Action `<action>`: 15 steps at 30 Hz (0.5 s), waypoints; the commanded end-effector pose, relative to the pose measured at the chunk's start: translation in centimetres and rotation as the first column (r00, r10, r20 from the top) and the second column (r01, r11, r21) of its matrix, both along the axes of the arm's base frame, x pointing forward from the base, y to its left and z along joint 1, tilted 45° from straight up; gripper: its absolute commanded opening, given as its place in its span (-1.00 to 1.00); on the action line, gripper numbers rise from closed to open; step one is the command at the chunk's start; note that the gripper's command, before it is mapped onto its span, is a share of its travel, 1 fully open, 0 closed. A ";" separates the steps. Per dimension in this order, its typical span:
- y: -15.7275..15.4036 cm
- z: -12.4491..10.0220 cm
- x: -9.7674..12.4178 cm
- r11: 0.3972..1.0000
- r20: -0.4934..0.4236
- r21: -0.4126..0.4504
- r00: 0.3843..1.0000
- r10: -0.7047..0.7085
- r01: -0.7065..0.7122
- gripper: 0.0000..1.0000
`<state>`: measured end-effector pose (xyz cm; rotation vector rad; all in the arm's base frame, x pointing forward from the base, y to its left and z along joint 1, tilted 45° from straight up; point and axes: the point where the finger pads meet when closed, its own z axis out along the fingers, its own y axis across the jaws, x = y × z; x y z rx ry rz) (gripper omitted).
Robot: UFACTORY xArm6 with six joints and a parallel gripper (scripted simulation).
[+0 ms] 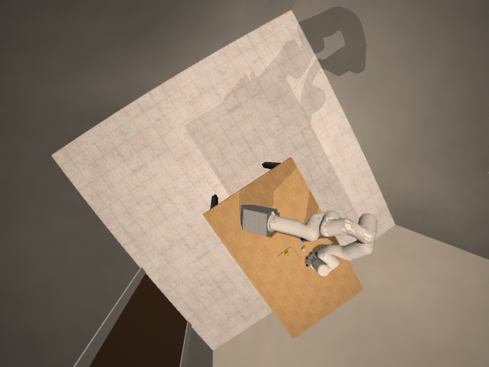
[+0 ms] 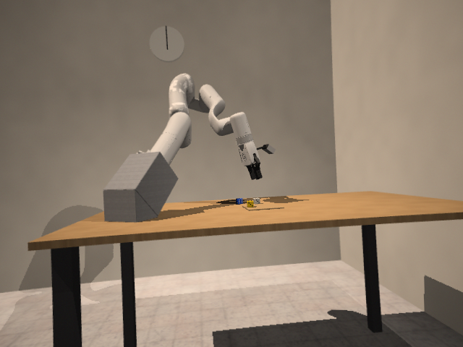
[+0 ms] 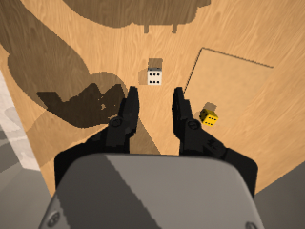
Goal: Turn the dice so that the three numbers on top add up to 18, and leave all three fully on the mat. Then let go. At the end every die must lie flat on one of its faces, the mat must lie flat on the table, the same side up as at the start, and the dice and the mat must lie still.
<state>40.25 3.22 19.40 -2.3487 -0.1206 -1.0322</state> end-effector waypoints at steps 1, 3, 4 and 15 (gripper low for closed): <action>-0.1 0.7 0.4 0.996 -0.138 -0.018 0.987 0.081 -0.084 -0.17; -0.1 0.9 0.5 0.994 -0.174 -0.027 0.979 0.103 -0.109 -0.17; -0.1 0.9 0.5 0.994 -0.174 -0.027 0.979 0.103 -0.109 -0.17; -0.3 1.2 0.7 0.989 -0.233 -0.043 0.964 0.126 -0.140 1.00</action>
